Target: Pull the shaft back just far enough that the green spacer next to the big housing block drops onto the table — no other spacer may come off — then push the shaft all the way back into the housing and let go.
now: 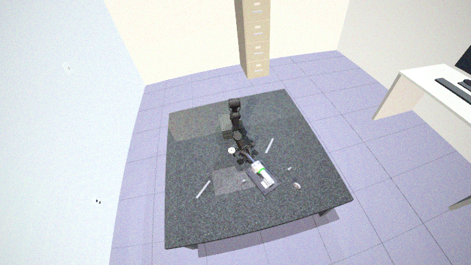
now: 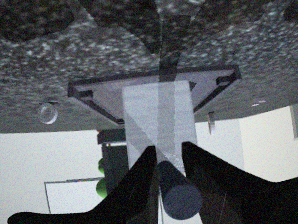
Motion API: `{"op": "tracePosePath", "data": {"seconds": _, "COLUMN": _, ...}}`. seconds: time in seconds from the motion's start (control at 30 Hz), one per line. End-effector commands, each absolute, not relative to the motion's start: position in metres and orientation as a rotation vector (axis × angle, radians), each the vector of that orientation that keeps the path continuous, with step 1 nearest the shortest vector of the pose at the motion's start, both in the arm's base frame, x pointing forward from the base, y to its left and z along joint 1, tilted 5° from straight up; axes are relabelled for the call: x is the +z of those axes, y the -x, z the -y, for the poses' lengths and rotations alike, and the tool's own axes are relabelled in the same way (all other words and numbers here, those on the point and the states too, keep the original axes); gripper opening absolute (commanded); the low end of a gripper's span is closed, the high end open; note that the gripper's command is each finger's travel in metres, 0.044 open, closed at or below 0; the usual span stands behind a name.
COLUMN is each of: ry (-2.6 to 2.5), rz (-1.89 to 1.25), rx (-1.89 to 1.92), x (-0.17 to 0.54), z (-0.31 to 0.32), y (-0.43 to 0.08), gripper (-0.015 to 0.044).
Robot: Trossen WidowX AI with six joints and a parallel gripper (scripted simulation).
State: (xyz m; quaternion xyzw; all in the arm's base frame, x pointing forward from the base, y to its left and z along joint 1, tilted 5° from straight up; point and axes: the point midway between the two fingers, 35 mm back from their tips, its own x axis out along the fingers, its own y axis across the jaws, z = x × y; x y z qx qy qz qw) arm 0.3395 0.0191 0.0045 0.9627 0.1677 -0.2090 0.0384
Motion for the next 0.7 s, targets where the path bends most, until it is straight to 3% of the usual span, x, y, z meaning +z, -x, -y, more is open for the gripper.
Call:
{"op": "tracePosePath", "data": {"seconds": 0.0, "ry": -2.949, "rz": -0.517, "rx": -0.640, "x": 0.0044, "z": -0.0188, "y": -0.3386, "gripper": 0.0000}}
{"op": "tracePosePath", "data": {"seconds": 0.67, "ry": -2.949, "rz": -0.517, "rx": -0.640, "x": 0.0042, "z": -0.0181, "y": -0.3367, "gripper": 0.0000}}
